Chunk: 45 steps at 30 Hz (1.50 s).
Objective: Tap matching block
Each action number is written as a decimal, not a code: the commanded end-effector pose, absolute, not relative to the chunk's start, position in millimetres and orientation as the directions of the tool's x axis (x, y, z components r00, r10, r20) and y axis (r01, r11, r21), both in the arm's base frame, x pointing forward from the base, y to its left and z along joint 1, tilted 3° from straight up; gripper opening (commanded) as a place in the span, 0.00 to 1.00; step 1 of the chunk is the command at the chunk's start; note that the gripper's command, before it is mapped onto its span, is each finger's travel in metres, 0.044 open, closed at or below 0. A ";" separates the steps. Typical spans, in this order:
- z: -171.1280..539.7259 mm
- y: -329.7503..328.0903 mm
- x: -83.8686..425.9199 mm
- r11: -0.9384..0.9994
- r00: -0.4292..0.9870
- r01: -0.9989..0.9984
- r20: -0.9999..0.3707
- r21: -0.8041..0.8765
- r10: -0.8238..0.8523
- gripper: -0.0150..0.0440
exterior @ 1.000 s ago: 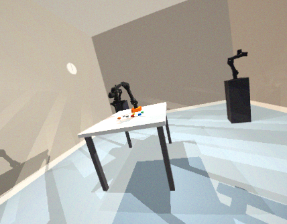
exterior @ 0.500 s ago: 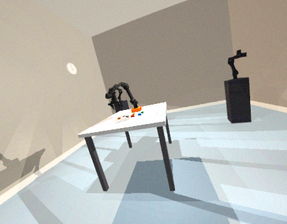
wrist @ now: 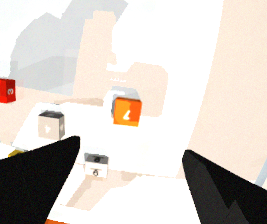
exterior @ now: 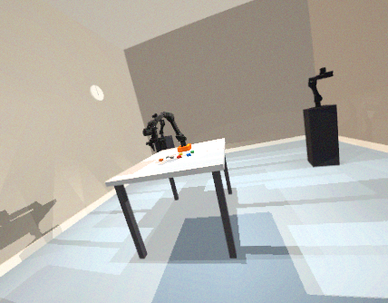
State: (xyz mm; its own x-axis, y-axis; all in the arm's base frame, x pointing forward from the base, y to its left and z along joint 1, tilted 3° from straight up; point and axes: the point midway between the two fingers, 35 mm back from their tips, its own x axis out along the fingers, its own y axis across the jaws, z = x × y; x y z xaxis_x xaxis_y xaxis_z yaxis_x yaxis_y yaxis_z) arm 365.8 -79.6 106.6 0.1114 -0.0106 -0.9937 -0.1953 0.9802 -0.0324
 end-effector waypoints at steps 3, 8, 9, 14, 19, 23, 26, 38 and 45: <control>52.2 -76.7 362.2 0.979 0.076 -0.202 -0.997 -0.012 0.003 0.53; 52.2 -76.7 362.2 0.979 0.076 -0.202 -0.997 -0.012 0.003 0.31; 52.2 -76.7 362.2 0.979 0.076 -0.202 -0.997 -0.012 0.003 0.29; 52.2 -76.7 362.2 0.979 0.076 -0.202 -0.997 -0.012 0.003 0.29; 51.2 -76.7 362.3 0.979 0.076 -0.202 -0.997 -0.012 0.003 0.29; 45.1 -76.7 363.0 0.979 0.076 -0.202 -0.997 -0.012 0.003 0.29; 40.3 -76.7 363.4 0.979 0.076 -0.202 -0.997 -0.012 0.003 0.29; 22.4 -76.5 364.4 0.979 0.075 -0.202 -0.997 -0.012 0.003 0.29; 28.1 -77.5 364.3 0.979 0.077 -0.201 -0.997 -0.017 -0.002 0.29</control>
State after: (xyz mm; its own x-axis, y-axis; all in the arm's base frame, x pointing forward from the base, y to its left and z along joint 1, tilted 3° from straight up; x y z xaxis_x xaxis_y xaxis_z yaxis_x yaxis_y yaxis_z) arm 364.4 -77.5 24.5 0.0766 -0.0021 -0.9971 -0.2007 0.9795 -0.0175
